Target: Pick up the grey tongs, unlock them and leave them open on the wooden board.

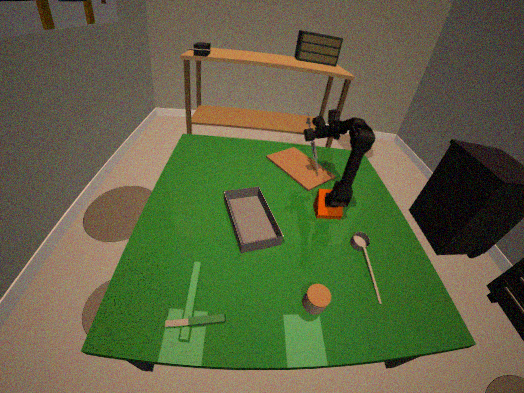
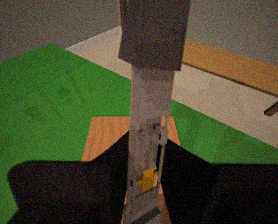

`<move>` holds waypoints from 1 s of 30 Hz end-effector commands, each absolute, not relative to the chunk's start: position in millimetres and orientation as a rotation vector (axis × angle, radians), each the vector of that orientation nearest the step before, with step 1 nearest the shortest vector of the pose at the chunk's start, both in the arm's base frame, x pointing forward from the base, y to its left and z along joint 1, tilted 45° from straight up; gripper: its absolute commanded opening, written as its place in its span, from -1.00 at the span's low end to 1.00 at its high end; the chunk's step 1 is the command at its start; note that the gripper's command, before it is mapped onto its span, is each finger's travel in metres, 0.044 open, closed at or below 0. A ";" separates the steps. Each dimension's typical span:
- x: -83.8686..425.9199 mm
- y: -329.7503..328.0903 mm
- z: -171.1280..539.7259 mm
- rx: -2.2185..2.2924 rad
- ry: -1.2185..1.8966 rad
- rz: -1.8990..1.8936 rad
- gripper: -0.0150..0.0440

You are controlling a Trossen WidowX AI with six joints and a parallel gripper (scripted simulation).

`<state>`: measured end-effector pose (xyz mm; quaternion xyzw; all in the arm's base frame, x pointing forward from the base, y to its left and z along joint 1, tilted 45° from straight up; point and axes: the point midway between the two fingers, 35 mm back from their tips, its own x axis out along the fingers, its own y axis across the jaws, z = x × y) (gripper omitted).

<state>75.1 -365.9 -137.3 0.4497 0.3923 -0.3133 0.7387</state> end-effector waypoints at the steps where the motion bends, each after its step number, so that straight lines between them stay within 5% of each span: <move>1: 76.6 -373.4 -140.8 0.993 0.901 -0.675 -1.00; 30: 86.6 -359.9 -178.1 1.162 1.272 -0.488 -1.00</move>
